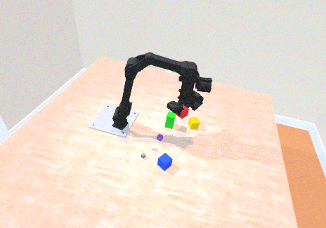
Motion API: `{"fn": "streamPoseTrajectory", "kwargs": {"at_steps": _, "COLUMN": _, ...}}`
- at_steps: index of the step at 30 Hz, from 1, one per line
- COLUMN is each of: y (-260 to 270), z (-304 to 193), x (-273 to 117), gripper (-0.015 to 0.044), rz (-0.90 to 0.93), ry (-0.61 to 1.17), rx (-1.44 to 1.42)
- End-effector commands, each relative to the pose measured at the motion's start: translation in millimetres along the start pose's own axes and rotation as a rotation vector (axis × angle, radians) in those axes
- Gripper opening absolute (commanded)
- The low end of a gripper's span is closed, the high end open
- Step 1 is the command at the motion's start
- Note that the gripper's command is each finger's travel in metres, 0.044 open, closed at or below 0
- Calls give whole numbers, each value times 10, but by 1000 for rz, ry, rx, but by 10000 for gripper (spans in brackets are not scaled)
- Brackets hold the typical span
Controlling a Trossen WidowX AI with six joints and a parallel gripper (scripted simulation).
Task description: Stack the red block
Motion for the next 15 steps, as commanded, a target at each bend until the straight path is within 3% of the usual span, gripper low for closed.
{"fn": "streamPoseTrajectory", "kwargs": {"at_steps": 1, "y": 7, "z": -194, "x": 15, "gripper": 0, "rz": -1, "ry": 1, "rx": 5}}
{"fn": "streamPoseTrajectory", "kwargs": {"at_steps": 15, "y": -23, "z": -629, "x": 108, "gripper": 0, "rz": -2, "ry": 5, "rx": 5}}
Point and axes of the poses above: the point midway between the two fingers, 35 mm back from their tips, its own x axis out along the fingers, its own y axis across the jaws, z = x × y, the point moved 7 cm from there along -x, back along the fingers, and after that the axes turned 2 degrees about -x, right-handed, at the moved point
